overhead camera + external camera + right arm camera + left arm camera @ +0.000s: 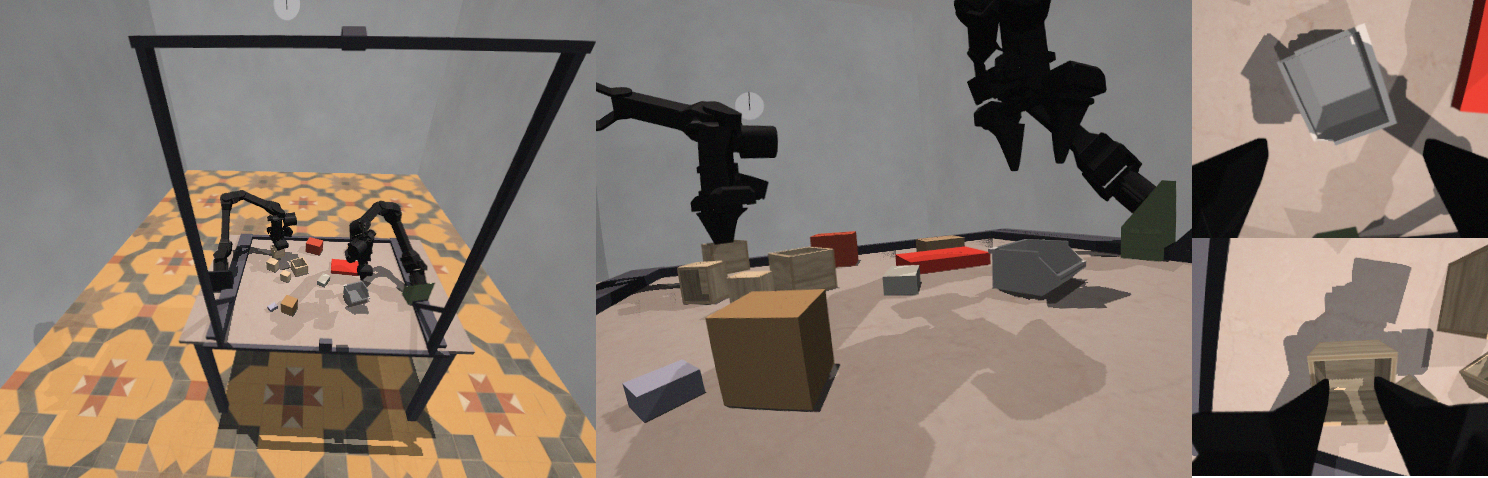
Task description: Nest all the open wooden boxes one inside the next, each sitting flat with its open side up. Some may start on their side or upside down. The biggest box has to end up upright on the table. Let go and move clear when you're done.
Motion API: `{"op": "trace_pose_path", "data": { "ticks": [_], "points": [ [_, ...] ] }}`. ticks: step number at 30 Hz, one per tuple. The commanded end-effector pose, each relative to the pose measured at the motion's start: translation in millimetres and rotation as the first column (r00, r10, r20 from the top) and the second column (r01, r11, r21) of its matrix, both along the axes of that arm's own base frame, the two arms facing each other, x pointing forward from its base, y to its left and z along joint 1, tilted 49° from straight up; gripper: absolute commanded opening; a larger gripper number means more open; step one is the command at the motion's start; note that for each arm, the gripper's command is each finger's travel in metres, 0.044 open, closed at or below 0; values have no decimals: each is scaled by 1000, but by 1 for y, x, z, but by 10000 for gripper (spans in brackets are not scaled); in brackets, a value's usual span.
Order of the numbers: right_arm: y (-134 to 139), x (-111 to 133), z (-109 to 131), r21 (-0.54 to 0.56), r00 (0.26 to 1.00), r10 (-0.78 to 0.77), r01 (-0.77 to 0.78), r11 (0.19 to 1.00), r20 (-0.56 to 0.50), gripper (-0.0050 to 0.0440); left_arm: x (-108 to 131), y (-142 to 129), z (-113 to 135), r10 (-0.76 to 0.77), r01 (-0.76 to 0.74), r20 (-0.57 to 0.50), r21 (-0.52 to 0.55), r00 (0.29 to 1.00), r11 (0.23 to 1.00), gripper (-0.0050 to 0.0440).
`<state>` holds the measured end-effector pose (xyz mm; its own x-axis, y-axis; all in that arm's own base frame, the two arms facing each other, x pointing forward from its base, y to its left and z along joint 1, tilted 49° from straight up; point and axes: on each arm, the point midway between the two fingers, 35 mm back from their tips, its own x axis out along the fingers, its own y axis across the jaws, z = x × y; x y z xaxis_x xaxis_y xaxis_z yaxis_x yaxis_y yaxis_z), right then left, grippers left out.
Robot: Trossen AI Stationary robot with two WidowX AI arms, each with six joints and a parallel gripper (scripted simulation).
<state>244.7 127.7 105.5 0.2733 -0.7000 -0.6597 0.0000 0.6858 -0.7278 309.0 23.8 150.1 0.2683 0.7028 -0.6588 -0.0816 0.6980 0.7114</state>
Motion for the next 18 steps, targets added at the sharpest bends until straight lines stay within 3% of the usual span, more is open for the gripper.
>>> {"op": "trace_pose_path", "data": {
  "ticks": [1,10,18],
  "points": [
    [3,1,2,9,1000,0,0,1000,10,400,-4,-20,23,-1,1,22,-4,1000,1000,270],
    [3,1,2,9,1000,0,0,1000,10,400,-7,-26,28,-1,1,21,-5,1000,1000,270],
    [3,1,2,9,1000,0,0,1000,10,400,7,-42,20,-6,6,19,-16,1000,1000,270]
  ]
}}
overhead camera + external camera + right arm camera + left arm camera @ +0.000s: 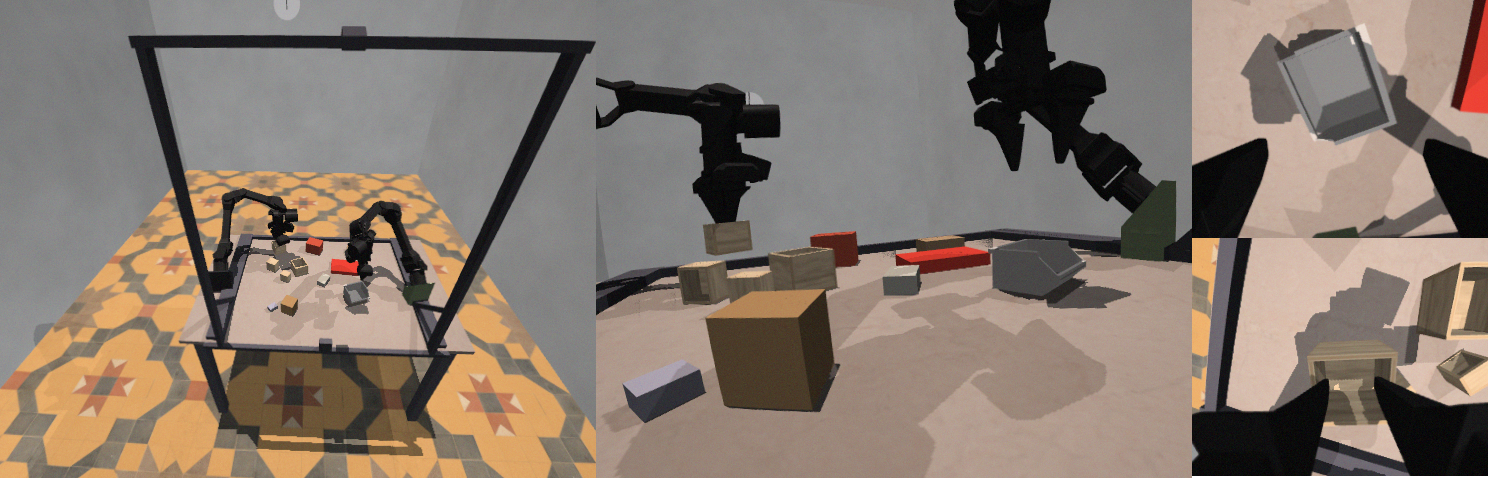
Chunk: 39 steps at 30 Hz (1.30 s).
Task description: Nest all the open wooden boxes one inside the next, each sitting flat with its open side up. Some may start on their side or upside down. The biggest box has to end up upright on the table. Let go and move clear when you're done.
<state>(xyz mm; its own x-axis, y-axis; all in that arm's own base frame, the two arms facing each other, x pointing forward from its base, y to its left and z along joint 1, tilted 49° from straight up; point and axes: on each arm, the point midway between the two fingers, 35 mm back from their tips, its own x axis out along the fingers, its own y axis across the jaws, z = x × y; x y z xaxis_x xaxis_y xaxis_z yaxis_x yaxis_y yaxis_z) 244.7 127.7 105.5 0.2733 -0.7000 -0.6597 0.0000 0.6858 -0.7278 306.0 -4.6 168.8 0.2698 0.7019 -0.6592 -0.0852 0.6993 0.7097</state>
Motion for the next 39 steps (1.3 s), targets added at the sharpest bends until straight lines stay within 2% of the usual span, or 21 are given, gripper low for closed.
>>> {"op": "trace_pose_path", "data": {
  "ticks": [1,24,26,34,39],
  "points": [
    [3,1,2,9,1000,0,0,1000,10,400,12,-18,0,-7,7,16,-15,1000,1000,270],
    [3,1,2,9,1000,0,0,1000,10,400,52,-102,-35,-5,6,15,-18,1000,1000,270],
    [3,1,2,9,1000,0,0,1000,10,400,52,-102,-35,-5,6,15,-18,1000,1000,270],
    [3,1,2,9,1000,0,0,1000,10,400,60,-132,-52,-2,2,15,-13,1000,1000,270],
    [3,0,2,11,1000,-2,2,1000,8,400,60,-134,-53,-2,2,18,-10,1000,1000,270]
  ]
}}
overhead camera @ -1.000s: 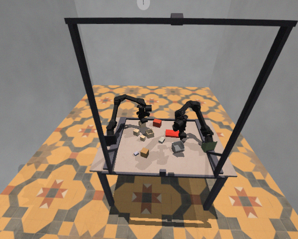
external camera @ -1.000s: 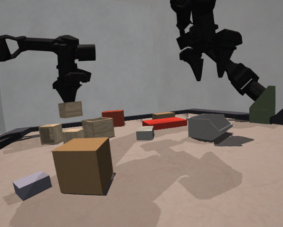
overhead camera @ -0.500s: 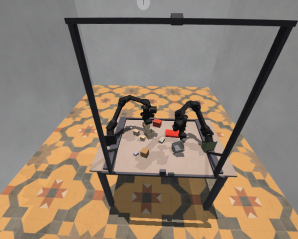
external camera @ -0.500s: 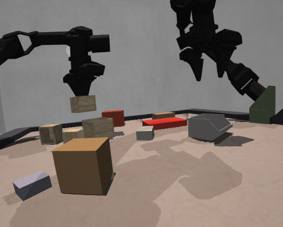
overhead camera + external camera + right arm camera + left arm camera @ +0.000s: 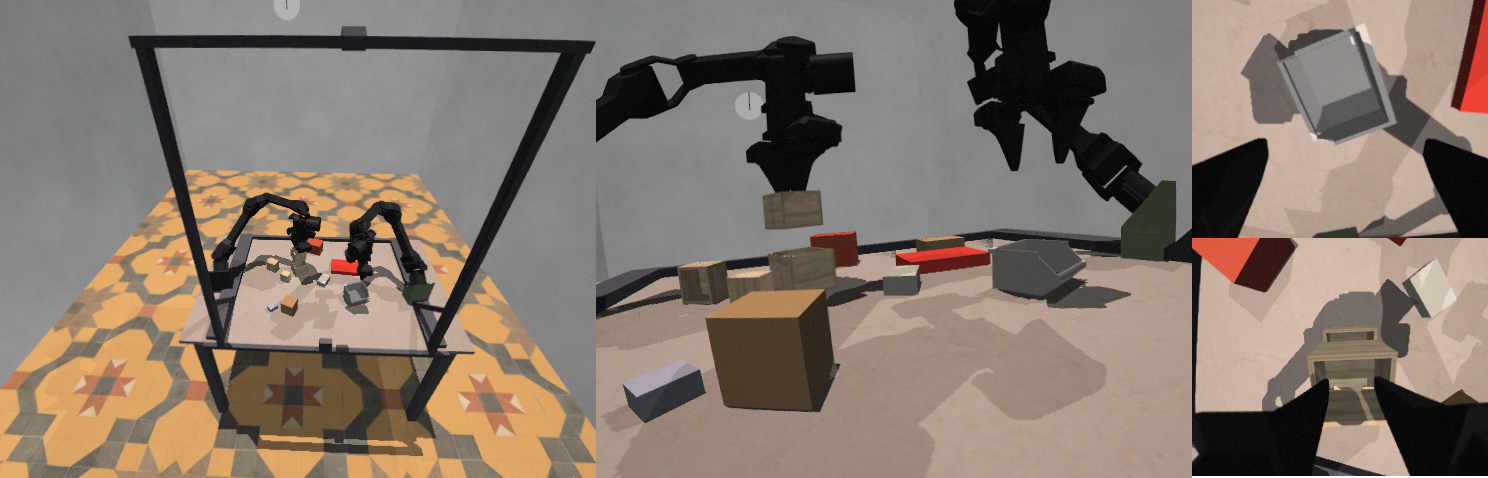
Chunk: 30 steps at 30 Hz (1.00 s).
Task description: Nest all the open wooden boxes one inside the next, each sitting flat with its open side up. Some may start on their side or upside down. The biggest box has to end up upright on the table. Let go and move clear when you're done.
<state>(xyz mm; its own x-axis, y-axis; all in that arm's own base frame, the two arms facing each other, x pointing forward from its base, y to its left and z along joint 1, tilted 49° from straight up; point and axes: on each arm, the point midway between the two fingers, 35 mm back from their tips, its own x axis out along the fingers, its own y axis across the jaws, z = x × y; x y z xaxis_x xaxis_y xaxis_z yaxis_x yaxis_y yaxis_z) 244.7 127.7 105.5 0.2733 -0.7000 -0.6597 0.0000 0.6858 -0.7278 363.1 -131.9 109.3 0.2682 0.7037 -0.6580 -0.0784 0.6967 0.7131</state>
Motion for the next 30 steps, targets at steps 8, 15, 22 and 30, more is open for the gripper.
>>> {"op": "trace_pose_path", "data": {
  "ticks": [8,15,22,30],
  "points": [
    [-7,3,2,65,1000,-18,20,998,-21,400,3,-7,7,2,-1,24,-14,1000,1000,270],
    [-19,12,2,174,998,-30,41,984,-63,400,3,-7,7,2,-1,24,-14,1000,1000,270],
    [-26,16,2,263,993,-27,55,963,-111,400,3,-7,7,2,-1,24,-14,1000,1000,270],
    [-42,30,9,496,987,52,30,868,-151,400,3,-7,7,2,-1,24,-14,1000,1000,270]
  ]
}}
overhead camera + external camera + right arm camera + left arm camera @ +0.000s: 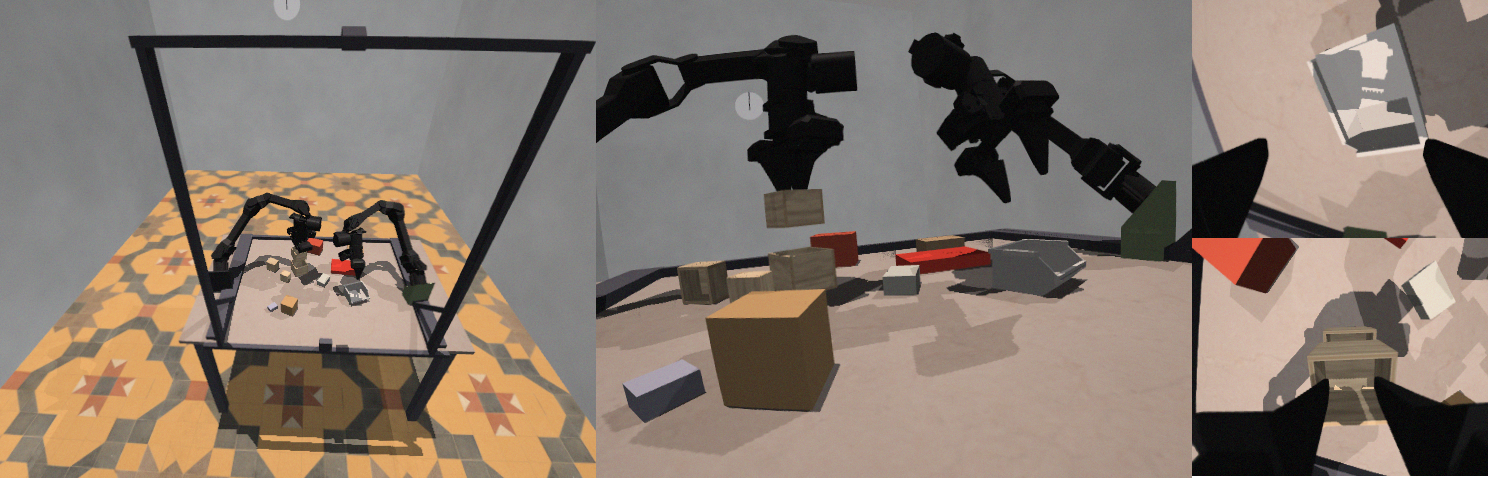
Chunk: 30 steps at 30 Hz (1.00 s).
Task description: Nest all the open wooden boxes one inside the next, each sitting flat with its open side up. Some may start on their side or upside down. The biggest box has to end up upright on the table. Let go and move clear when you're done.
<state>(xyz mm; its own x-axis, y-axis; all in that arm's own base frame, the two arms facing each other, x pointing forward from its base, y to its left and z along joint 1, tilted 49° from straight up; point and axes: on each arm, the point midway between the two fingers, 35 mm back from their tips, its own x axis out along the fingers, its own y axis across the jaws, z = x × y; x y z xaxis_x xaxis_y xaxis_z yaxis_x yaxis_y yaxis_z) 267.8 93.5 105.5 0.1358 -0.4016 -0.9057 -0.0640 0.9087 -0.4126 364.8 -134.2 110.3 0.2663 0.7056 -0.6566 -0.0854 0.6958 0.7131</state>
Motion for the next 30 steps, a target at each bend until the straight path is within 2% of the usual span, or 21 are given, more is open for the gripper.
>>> {"op": "trace_pose_path", "data": {
  "ticks": [1,6,8,16,23,25,30],
  "points": [
    [-10,9,10,172,999,42,-43,984,5,400,2,-5,6,-5,5,20,-14,1000,1000,270],
    [-20,22,23,314,992,106,-121,942,64,400,2,-5,6,-5,5,20,-14,1000,1000,270],
    [-20,22,23,314,992,106,-121,942,64,400,2,-5,6,-5,5,20,-14,1000,1000,270],
    [-41,41,54,437,939,220,-321,841,265,400,2,-5,6,-5,5,20,-14,1000,1000,270],
    [-64,52,92,390,809,321,-534,750,492,400,2,-5,6,-5,5,20,-14,1000,1000,270],
    [-64,52,92,390,809,321,-534,750,492,400,2,-5,6,-5,5,20,-14,1000,1000,270],
    [-82,54,124,260,659,400,-673,693,637,400,2,-5,6,-5,5,20,-14,1000,1000,270]
  ]
}}
